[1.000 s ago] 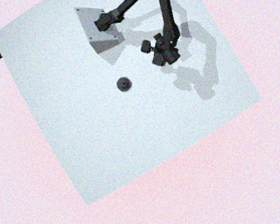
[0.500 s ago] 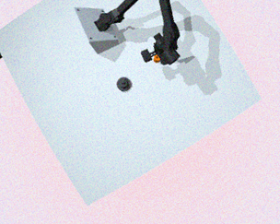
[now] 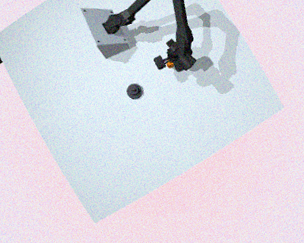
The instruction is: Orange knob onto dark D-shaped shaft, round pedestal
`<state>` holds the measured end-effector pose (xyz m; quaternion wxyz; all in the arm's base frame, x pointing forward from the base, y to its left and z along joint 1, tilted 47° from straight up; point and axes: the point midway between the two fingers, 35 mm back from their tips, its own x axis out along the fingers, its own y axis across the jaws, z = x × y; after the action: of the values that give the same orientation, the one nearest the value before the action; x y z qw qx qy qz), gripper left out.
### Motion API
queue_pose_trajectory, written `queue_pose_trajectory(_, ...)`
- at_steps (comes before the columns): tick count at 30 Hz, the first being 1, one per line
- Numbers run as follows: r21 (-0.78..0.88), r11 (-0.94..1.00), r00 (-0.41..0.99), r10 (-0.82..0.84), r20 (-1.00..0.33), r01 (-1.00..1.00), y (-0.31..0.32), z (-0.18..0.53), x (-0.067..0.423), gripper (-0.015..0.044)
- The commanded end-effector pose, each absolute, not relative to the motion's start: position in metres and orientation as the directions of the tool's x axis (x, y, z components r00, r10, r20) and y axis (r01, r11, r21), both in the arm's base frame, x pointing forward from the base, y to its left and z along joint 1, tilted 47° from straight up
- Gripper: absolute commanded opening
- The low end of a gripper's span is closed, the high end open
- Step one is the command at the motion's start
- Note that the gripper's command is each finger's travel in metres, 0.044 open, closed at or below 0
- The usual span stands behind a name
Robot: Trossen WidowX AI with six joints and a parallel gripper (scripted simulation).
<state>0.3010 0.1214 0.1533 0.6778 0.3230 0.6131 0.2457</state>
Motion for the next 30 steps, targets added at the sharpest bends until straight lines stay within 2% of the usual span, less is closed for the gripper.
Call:
queue_pose_trajectory(1,0.737,0.673,0.131,0.726,-0.675,0.069,0.129,0.144,0.303,0.044)
queue_pose_trajectory(30,0.736,0.674,0.13,0.725,-0.676,0.068,0.161,0.114,0.31,0.044)
